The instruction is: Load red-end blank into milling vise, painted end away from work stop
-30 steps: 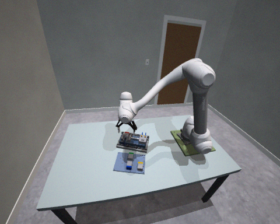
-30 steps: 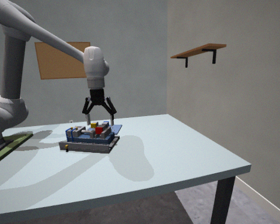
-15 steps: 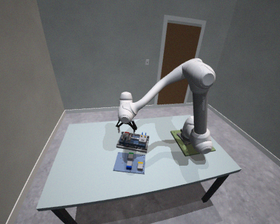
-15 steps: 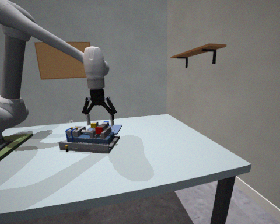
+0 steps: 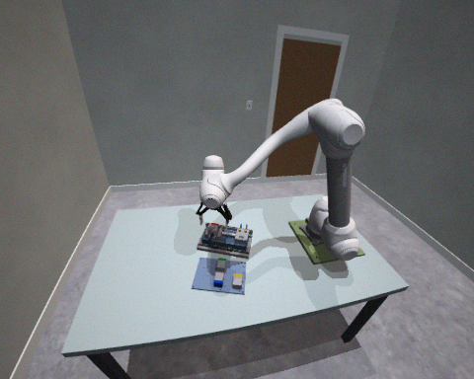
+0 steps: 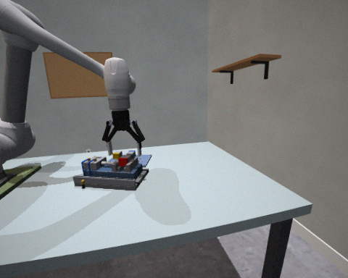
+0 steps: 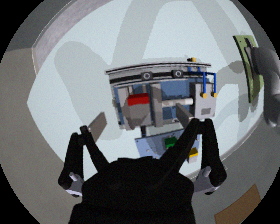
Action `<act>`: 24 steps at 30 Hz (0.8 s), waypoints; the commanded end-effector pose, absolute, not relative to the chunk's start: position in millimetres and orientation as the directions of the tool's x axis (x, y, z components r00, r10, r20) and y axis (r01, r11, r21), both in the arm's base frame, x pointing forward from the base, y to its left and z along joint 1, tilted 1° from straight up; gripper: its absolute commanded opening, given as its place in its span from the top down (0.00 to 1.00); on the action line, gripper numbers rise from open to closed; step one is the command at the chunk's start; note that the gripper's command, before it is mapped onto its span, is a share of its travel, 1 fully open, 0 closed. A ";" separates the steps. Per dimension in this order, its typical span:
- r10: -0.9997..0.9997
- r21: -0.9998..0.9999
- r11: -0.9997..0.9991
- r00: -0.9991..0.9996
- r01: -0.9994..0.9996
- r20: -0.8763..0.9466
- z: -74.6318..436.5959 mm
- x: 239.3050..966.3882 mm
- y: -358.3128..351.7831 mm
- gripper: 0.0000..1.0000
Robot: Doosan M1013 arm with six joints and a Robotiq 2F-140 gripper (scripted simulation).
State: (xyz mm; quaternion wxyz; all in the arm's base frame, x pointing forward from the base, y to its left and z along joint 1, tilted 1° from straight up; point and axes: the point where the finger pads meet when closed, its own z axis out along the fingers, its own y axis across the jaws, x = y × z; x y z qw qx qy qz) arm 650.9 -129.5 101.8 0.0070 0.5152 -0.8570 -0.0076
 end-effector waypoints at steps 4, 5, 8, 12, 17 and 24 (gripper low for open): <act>-0.883 0.020 0.469 -0.469 -0.883 0.004 102.9 651.0 -129.5 0.00; -0.883 0.020 0.469 -0.469 -0.883 0.004 103.1 651.0 -129.5 0.00; -0.883 0.020 0.469 -0.469 -0.883 0.004 103.7 651.0 -129.5 0.00; -0.883 0.020 0.469 -0.469 -0.883 0.004 104.5 651.0 -129.5 0.00; -0.883 0.020 0.469 -0.469 -0.883 0.004 104.8 651.0 -129.5 0.00; -0.883 0.020 0.469 -0.469 -0.883 0.004 106.2 651.0 -129.5 0.00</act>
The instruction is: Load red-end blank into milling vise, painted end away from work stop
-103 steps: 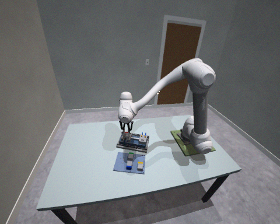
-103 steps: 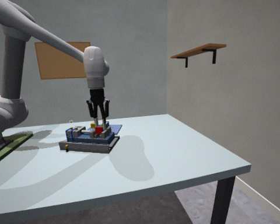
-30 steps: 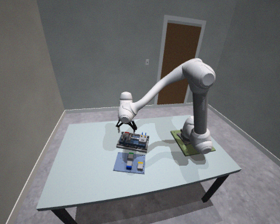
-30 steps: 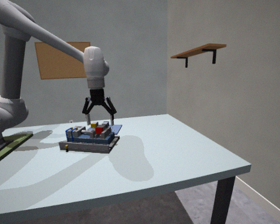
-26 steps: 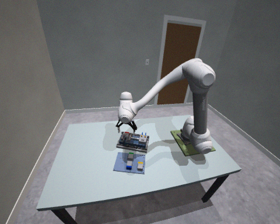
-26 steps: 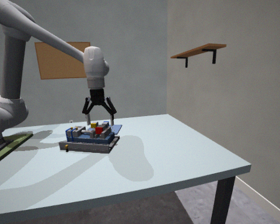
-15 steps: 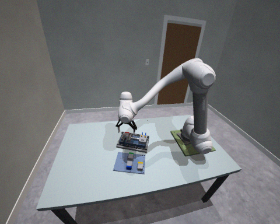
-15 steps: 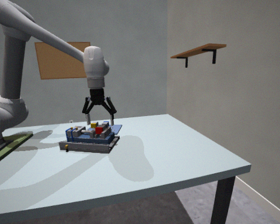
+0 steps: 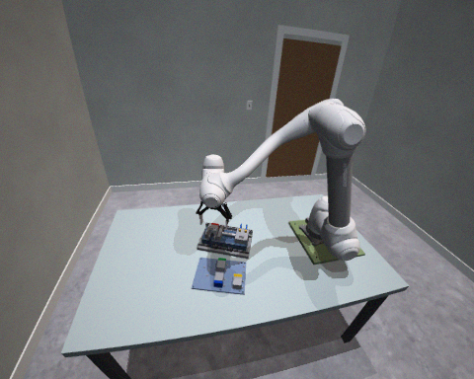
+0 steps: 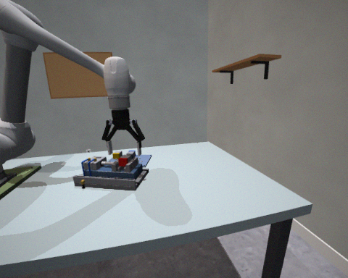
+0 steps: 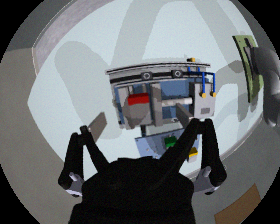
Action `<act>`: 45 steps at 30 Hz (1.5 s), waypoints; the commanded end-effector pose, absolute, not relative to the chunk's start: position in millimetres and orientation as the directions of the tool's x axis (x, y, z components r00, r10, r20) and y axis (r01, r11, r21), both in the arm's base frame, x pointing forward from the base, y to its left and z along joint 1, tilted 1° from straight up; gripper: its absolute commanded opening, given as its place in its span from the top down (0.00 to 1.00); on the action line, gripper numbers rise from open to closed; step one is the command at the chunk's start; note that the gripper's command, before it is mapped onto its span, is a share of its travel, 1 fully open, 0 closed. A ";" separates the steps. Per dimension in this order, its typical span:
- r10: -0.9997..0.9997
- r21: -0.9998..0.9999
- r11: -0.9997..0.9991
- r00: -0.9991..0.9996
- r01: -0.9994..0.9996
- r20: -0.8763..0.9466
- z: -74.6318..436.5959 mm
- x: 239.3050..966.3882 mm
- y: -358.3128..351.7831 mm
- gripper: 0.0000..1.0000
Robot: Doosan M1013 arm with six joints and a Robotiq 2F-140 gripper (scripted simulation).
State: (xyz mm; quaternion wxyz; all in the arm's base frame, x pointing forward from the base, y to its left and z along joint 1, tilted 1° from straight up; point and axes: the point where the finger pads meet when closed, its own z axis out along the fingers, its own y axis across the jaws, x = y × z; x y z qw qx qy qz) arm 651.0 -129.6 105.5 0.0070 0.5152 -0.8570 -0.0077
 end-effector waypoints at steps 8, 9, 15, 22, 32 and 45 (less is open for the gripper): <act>-0.883 0.020 0.469 -0.469 -0.883 0.004 107.6 651.0 -129.5 0.00; -0.883 0.020 0.469 -0.469 -0.883 0.004 107.6 651.0 -129.5 0.00; -0.883 0.020 0.469 -0.469 -0.883 0.004 108.5 651.1 -129.6 0.00; -0.883 0.020 0.469 -0.469 -0.883 0.004 109.9 651.1 -129.6 0.00; -0.883 0.020 0.469 -0.469 -0.883 0.004 111.3 651.1 -129.6 0.00; -0.883 0.020 0.469 -0.469 -0.883 0.004 113.2 651.2 -129.6 0.00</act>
